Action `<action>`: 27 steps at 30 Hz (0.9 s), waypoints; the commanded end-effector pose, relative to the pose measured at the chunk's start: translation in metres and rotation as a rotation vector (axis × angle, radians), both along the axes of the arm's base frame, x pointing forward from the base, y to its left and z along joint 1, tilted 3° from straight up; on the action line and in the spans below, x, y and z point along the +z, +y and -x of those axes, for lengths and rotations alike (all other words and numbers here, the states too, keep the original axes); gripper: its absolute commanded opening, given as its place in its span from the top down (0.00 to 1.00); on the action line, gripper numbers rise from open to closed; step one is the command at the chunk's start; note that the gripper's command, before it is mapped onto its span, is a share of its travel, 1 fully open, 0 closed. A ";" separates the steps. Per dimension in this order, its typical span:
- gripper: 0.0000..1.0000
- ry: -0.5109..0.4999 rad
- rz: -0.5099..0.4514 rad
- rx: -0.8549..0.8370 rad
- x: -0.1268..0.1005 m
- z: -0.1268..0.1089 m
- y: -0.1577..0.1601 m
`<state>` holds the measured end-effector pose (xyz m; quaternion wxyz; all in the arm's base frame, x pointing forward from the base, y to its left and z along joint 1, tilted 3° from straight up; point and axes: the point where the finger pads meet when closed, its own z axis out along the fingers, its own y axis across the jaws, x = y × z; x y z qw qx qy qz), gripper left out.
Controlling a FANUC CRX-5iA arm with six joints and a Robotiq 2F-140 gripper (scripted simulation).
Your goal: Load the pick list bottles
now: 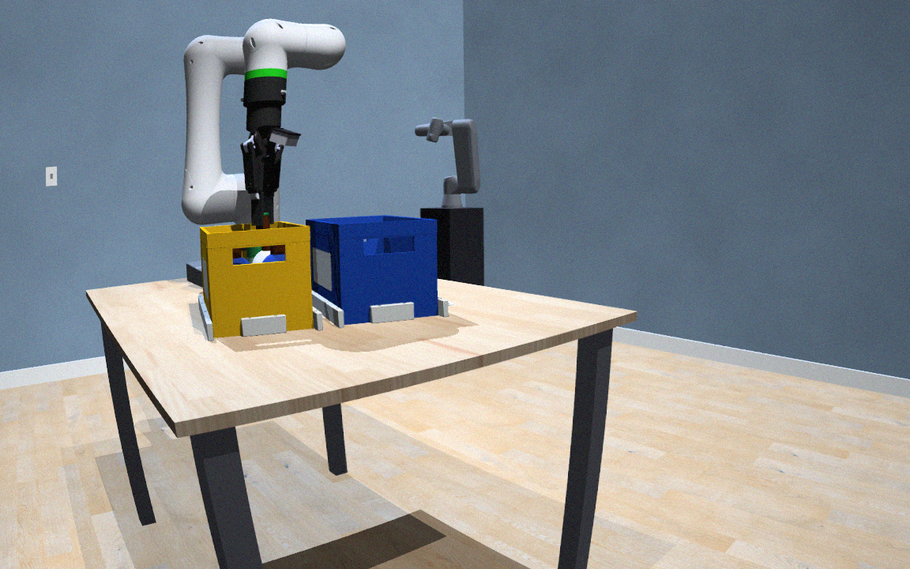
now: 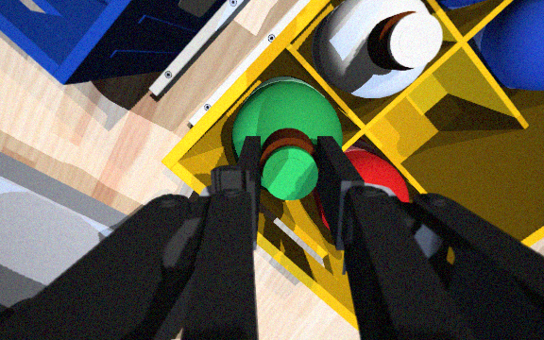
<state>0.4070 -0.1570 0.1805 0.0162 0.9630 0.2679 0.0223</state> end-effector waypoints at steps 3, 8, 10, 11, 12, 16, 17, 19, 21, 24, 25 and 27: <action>0.90 -0.002 0.001 0.000 0.009 0.000 0.000; 0.90 -0.002 0.001 0.000 0.014 0.000 0.000; 0.90 -0.002 0.001 0.000 0.017 0.000 0.000; 0.90 -0.002 0.001 0.000 0.019 0.001 0.000; 0.90 -0.002 0.001 0.000 0.020 0.001 0.000; 0.90 -0.002 0.001 0.000 0.027 0.001 0.000; 0.90 -0.002 0.001 0.000 0.029 0.001 0.000; 0.90 -0.002 0.001 0.000 0.032 0.001 0.000; 0.90 -0.002 0.001 0.000 0.035 0.001 0.000; 0.90 -0.002 0.001 0.000 0.037 0.002 0.000; 0.90 -0.002 0.001 0.000 0.039 0.002 0.000; 0.90 -0.002 0.001 0.000 0.042 0.002 0.001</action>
